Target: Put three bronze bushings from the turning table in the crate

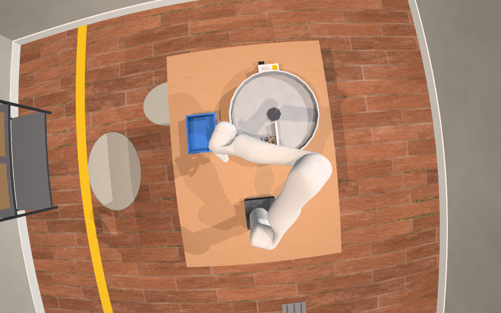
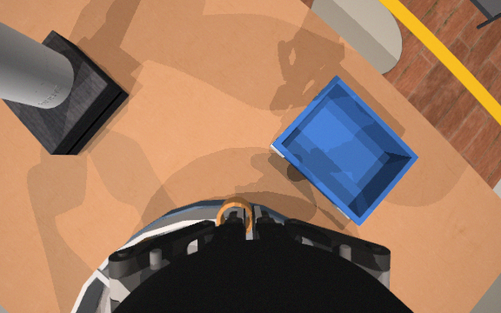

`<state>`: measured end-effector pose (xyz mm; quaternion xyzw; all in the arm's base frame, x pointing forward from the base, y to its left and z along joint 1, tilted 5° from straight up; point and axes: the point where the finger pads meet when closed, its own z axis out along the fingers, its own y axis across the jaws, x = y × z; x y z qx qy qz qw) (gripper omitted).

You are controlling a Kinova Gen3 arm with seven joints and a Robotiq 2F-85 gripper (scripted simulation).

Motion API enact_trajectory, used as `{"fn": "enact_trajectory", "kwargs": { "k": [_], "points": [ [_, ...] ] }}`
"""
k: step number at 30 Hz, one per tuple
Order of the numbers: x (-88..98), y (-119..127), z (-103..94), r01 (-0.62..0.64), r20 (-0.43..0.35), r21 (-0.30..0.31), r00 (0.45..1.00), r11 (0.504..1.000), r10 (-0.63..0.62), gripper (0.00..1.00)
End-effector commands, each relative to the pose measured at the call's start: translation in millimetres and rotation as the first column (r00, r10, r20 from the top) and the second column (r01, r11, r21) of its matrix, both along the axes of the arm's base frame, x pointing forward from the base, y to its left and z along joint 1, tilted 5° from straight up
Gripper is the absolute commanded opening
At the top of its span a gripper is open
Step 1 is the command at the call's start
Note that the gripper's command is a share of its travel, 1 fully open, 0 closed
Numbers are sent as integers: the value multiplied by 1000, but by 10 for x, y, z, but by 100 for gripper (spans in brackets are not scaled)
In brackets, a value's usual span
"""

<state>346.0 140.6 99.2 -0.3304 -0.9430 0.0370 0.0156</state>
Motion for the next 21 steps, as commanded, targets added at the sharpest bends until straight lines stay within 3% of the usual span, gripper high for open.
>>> {"fn": "enact_trajectory", "kwargs": {
  "k": [1, 12, 17, 21],
  "points": [
    [-4, 314, -27, -38, -4, 8, 999, 999, 38, 0],
    [-4, 314, -27, -38, -4, 8, 999, 999, 38, 0],
    [68, 824, -54, -36, -3, 8, 999, 999, 36, 0],
    [68, 824, -54, -36, -3, 8, 999, 999, 36, 0]
  ]
}}
